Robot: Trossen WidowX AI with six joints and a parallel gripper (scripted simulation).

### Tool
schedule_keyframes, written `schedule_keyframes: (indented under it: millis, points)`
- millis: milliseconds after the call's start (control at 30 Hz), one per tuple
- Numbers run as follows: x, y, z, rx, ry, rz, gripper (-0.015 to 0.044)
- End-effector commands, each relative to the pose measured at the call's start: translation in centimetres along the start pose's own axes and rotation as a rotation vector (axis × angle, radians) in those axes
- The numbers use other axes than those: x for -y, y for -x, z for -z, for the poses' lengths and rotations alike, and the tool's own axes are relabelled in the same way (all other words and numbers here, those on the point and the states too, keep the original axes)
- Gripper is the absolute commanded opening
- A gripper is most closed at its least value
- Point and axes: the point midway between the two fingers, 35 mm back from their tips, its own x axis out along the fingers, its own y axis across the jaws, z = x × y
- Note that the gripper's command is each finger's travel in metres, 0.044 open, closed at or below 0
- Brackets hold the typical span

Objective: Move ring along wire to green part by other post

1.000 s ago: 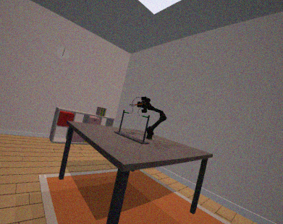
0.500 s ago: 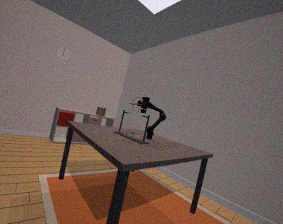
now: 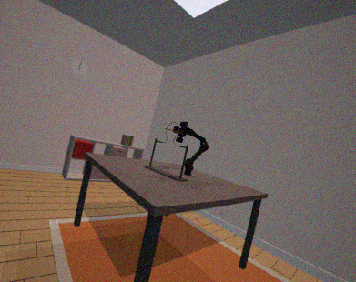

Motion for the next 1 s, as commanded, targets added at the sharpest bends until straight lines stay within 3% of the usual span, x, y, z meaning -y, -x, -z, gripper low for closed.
schedule_keyframes:
  millis: [0,967]
  points:
    - [0.2,-0.2,-0.2,0.007,0.050,0.034,-0.0150]
    - [1.9,-0.2,-0.5,0.047,0.368,0.227,-0.0150]
